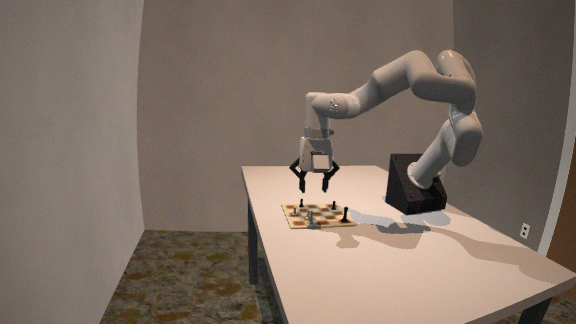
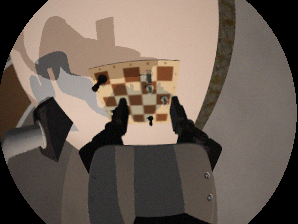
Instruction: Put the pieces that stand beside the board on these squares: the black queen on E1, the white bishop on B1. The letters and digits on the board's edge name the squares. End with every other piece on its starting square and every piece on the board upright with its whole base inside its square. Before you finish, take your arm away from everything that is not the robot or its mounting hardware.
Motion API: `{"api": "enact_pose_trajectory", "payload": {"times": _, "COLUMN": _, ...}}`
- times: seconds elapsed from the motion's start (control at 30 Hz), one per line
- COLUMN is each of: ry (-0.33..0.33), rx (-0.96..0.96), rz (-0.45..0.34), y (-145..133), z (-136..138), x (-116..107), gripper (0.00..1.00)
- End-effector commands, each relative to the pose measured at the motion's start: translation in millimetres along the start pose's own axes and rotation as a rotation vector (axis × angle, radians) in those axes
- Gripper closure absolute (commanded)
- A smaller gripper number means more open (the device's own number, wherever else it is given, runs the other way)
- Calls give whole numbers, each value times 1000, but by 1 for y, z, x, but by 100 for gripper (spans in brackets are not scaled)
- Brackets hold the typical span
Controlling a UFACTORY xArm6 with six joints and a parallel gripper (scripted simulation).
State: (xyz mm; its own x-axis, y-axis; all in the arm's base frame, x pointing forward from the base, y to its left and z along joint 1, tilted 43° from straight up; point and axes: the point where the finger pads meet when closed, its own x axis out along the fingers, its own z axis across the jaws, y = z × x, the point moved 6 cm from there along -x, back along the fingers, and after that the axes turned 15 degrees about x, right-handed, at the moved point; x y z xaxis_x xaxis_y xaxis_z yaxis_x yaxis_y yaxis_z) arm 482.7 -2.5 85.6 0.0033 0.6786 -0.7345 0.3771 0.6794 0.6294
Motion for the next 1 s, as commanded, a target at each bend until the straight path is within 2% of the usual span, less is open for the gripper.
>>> {"api": "enact_pose_trajectory", "payload": {"times": 0.0, "ry": -4, "rx": -1, "rz": 0, "y": 1, "z": 1, "x": -2, "gripper": 0}}
{"api": "enact_pose_trajectory", "payload": {"times": 0.63, "ry": -4, "rx": -1, "rz": 0, "y": 1, "z": 1, "x": -4, "gripper": 0}}
{"api": "enact_pose_trajectory", "payload": {"times": 0.97, "ry": -4, "rx": -1, "rz": 0, "y": 1, "z": 1, "x": -26, "gripper": 0}}
